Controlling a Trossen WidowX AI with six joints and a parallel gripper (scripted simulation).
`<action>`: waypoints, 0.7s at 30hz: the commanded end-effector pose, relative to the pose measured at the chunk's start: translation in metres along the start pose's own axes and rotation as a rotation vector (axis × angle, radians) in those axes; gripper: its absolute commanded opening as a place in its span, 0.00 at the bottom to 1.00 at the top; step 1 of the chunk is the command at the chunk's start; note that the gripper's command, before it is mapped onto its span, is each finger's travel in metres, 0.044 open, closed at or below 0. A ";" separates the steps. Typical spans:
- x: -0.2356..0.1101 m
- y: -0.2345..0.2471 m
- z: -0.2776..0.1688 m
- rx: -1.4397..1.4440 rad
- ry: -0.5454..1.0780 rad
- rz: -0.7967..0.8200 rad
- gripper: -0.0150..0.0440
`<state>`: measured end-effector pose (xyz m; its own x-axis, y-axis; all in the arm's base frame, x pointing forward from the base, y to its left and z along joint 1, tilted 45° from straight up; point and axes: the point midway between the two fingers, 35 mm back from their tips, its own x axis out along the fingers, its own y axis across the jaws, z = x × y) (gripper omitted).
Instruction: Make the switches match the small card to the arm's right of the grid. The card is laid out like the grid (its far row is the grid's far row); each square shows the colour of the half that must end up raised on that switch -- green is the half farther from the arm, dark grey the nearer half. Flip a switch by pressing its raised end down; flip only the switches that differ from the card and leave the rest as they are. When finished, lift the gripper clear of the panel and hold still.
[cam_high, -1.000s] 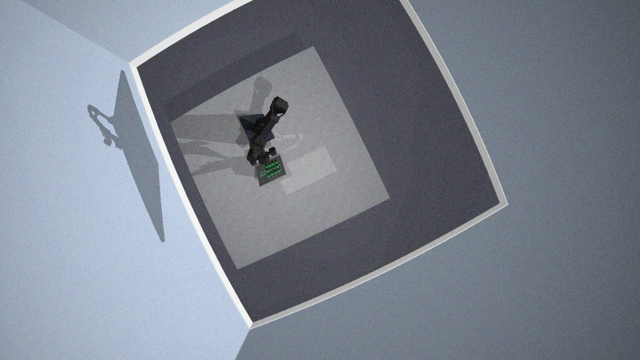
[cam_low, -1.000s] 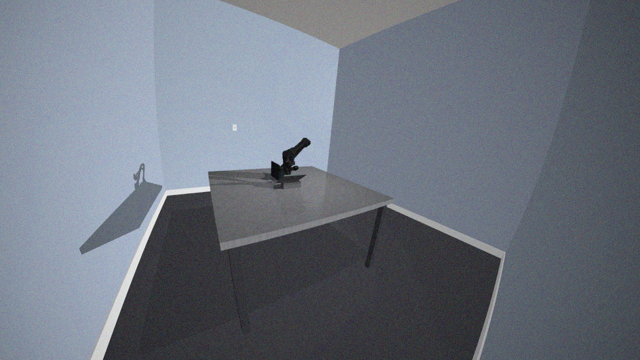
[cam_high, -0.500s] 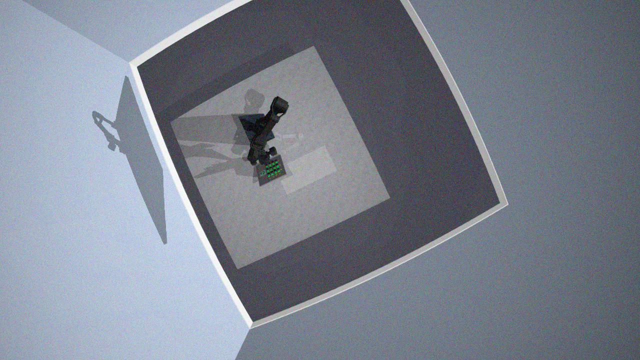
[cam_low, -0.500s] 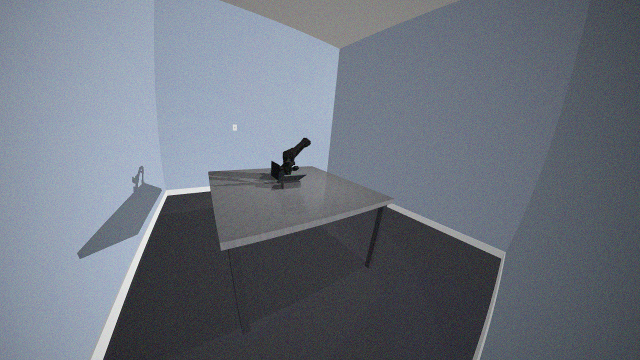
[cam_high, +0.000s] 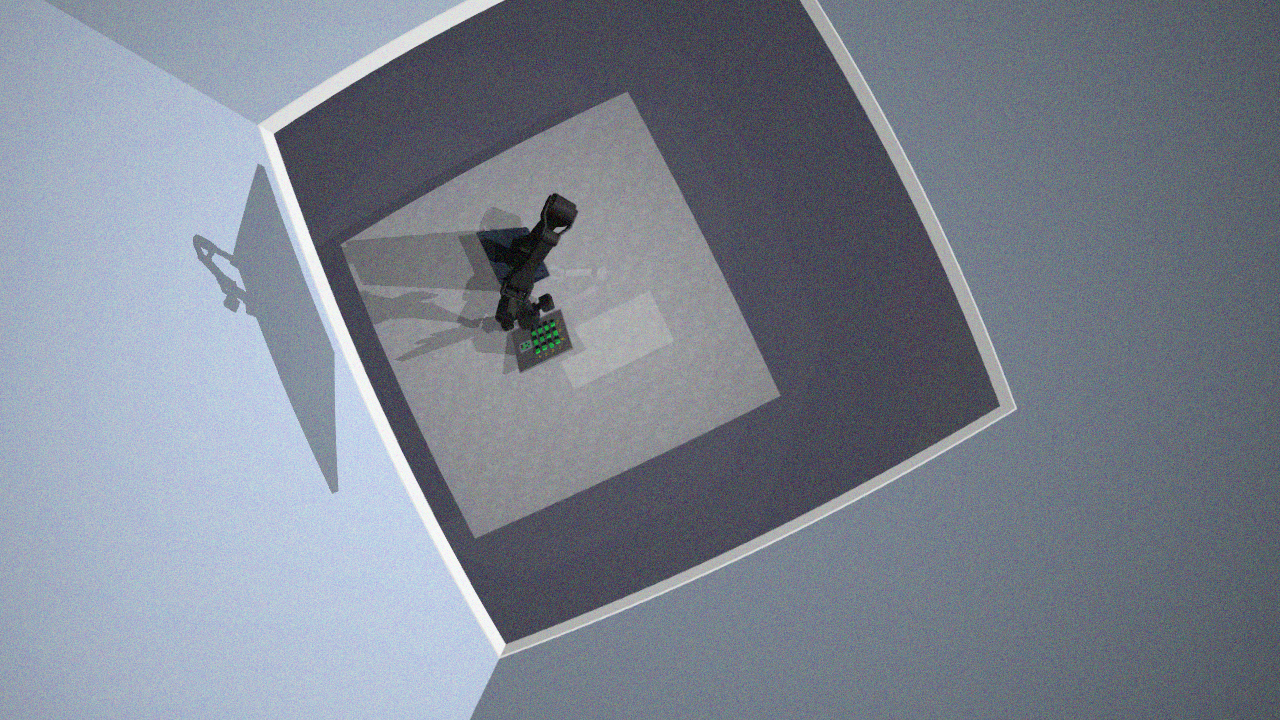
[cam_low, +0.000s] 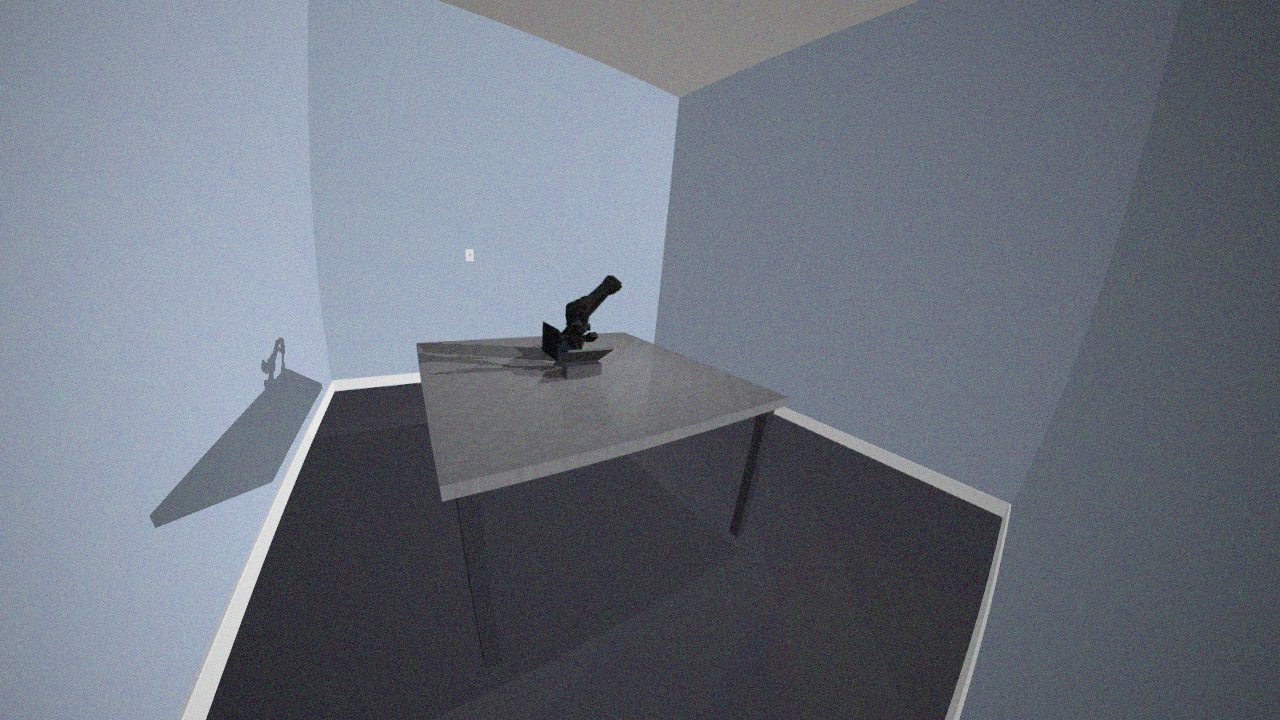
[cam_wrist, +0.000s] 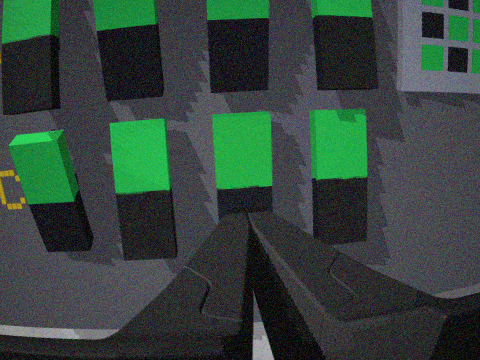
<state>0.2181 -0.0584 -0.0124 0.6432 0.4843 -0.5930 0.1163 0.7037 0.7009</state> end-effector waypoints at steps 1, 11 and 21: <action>0.001 0.000 0.000 0.001 -0.001 0.000 0.25; 0.000 0.000 0.001 0.000 0.000 -0.001 0.25; -0.063 -0.001 0.003 0.001 0.027 -0.004 0.25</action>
<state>0.1910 -0.0810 0.0100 0.6236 0.4956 -0.6045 0.1299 0.6969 0.7053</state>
